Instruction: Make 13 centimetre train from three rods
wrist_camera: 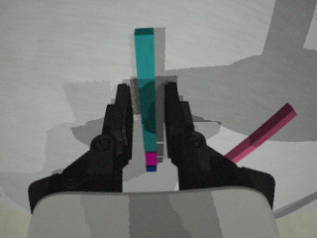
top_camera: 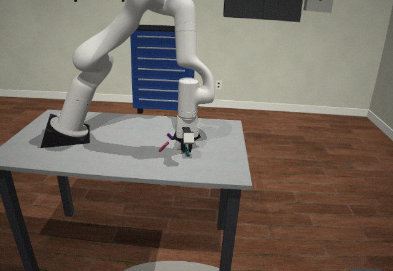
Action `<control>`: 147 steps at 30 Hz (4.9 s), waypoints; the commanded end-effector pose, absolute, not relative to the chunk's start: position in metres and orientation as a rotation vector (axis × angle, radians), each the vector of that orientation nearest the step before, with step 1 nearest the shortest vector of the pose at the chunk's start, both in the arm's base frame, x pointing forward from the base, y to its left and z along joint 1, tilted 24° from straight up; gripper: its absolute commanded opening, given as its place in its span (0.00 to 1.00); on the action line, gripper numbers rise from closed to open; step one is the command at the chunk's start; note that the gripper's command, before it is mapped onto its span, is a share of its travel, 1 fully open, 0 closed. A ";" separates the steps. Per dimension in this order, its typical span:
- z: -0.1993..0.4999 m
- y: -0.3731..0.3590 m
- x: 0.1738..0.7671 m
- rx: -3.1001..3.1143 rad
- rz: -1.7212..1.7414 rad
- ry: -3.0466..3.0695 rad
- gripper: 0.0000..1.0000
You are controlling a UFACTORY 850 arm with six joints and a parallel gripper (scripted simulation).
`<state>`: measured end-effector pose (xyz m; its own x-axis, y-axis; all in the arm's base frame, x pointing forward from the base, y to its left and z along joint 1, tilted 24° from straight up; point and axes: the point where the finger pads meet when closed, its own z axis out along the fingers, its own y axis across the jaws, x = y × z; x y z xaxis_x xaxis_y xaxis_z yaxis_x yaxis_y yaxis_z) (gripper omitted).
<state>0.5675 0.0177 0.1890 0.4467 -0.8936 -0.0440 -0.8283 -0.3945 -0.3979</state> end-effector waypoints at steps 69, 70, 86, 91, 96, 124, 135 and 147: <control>0.319 -0.013 0.520 -2.340 -0.252 1.461 1.00; 0.324 -0.014 0.518 -2.340 -0.252 1.461 1.00; 0.352 -0.020 0.508 -2.340 -0.252 1.461 1.00; 0.352 -0.020 0.508 -2.340 -0.252 1.461 1.00; 0.352 -0.020 0.508 -2.340 -0.252 1.461 1.00; 0.352 -0.020 0.508 -2.340 -0.252 1.461 1.00; 0.352 -0.020 0.508 -2.340 -0.252 1.461 1.00; 0.352 -0.020 0.508 -2.340 -0.252 1.461 1.00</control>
